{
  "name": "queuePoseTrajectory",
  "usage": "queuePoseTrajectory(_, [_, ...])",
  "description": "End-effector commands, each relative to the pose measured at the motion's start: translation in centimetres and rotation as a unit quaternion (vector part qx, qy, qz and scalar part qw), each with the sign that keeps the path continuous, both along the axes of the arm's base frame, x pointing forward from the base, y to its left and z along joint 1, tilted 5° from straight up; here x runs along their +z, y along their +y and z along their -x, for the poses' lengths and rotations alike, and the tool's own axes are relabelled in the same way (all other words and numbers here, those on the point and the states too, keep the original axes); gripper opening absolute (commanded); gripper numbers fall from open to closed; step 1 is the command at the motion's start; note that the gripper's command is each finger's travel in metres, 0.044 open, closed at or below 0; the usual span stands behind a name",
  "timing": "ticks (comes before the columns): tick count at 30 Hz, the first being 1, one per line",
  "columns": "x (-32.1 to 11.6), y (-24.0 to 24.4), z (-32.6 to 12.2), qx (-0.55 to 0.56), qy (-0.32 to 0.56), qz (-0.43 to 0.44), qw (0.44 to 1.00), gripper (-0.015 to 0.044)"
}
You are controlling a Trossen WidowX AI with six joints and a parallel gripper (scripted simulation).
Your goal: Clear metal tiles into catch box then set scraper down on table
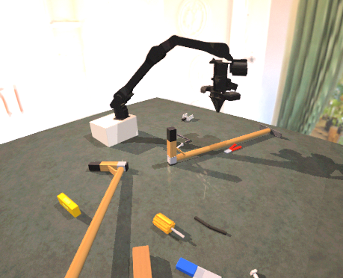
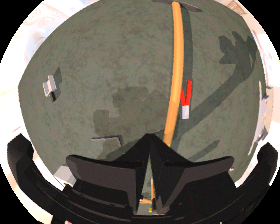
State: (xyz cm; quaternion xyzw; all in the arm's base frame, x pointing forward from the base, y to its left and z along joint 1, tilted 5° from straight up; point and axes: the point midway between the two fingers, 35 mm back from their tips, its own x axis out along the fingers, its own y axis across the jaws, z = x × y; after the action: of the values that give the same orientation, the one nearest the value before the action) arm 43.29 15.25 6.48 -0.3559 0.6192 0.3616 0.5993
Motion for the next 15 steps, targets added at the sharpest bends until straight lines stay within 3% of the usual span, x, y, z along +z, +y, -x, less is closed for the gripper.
queuePoseTrajectory(1, [-1.4, 0.0, 0.0, -0.005, 0.004, 0.002, 1.000, 0.0000])
queuePoseTrajectory(15, [-5.1, 0.1, -0.1, -0.012, 0.004, 0.002, 1.000, 0.0000])
